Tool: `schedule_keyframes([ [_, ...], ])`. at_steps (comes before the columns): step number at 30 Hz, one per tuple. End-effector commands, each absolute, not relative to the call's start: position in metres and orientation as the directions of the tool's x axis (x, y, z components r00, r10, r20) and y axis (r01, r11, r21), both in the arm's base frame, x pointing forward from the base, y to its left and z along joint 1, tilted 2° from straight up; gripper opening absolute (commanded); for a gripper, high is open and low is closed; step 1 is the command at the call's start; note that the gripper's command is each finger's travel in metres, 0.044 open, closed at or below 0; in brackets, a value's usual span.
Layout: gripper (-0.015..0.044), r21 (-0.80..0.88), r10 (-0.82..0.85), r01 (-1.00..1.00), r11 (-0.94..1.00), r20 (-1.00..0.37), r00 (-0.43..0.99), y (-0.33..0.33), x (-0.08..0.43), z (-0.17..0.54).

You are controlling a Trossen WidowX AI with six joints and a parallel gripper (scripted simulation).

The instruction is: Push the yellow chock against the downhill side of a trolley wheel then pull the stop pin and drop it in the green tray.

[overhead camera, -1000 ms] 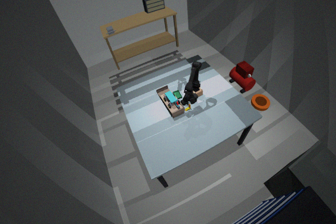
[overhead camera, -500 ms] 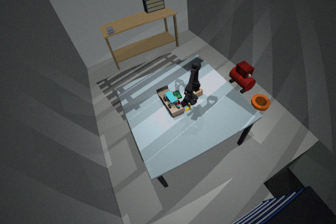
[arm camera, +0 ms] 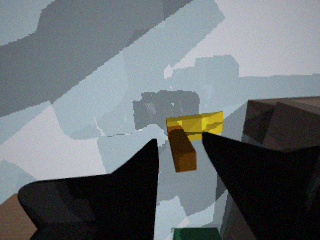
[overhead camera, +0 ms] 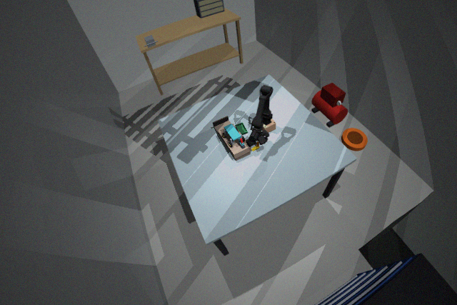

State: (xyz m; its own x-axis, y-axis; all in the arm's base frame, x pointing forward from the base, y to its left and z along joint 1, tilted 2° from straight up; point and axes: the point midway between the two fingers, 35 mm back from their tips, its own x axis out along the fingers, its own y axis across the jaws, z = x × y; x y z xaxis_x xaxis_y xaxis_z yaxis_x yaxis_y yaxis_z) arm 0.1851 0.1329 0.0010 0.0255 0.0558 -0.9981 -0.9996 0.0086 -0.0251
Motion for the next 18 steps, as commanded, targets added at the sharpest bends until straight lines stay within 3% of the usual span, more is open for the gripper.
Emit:
schedule_keyframes([
  [1, 0.019, -0.02, 0.046, -1.0, 0.011, -0.999, 0.02, 0.1317, 0.1844, -0.0075],
  [7, 0.019, -0.02, 0.046, -1.0, 0.011, -0.999, 0.02, 0.1317, 0.1843, -0.0113],
  [12, 0.0059, -0.023, 0.054, -1.0, 0.008, -0.998, 0.023, 0.1327, 0.1845, -0.008],
  [18, 0.0019, -0.023, 0.054, -1.0, 0.008, -0.998, 0.023, 0.1327, 0.1845, -0.008],
])
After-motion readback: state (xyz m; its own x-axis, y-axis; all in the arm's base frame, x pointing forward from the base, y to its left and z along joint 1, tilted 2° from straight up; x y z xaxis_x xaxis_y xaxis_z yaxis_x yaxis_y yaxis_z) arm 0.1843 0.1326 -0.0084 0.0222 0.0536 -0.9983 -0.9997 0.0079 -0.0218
